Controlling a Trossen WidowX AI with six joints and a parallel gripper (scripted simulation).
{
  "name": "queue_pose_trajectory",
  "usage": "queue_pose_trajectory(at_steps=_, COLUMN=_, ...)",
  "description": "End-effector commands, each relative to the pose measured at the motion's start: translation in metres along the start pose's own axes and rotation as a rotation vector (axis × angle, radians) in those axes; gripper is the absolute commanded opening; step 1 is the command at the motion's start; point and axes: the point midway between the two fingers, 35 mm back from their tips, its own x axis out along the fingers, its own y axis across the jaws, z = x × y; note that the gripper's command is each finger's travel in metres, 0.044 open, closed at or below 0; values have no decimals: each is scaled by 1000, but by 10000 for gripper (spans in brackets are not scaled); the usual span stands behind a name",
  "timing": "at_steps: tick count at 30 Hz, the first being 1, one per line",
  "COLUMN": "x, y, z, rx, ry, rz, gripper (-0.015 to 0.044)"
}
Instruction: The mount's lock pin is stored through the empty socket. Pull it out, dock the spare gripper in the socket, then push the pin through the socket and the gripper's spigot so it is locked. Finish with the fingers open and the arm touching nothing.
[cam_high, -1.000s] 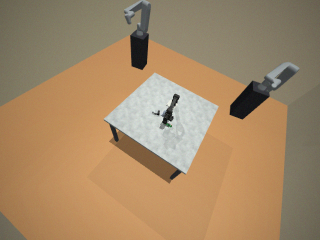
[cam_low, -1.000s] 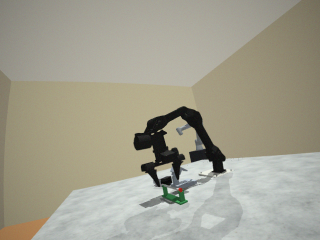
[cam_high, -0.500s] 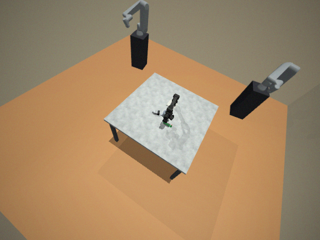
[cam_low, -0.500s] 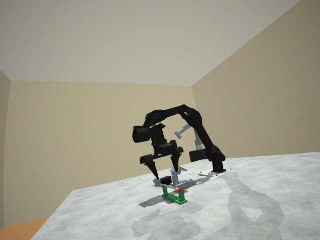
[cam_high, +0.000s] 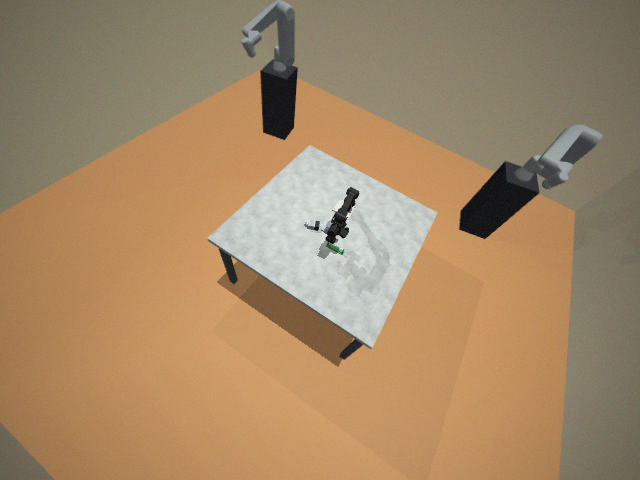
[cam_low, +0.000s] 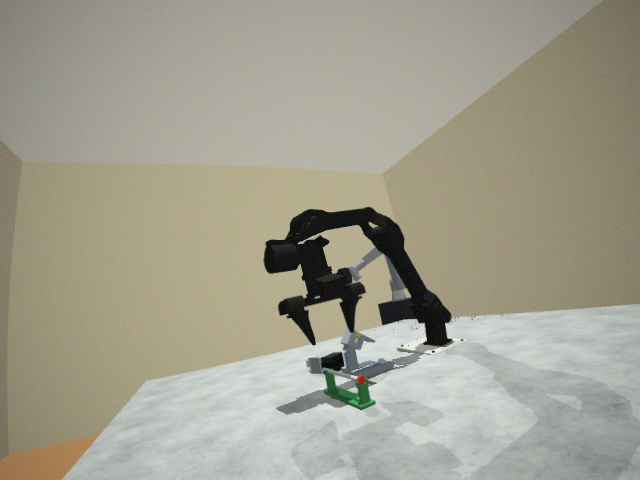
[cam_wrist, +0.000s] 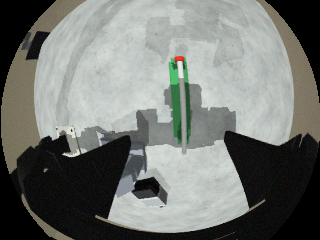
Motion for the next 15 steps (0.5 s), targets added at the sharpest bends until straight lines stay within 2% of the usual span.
queue_pose_trajectory(at_steps=1, x=-32, y=2, z=3, rx=11, ry=-12, rz=-58, gripper=440)
queue_pose_trajectory(at_steps=4, x=-49, y=5, z=4, rx=17, ry=-17, rz=-83, gripper=440)
queue_pose_trajectory(at_steps=9, x=-43, y=3, z=2, rx=28, ry=-9, rz=-80, gripper=440)
queue_pose_trajectory(at_steps=15, x=-41, y=5, z=-49, rx=637, ry=56, rz=-191, gripper=440)
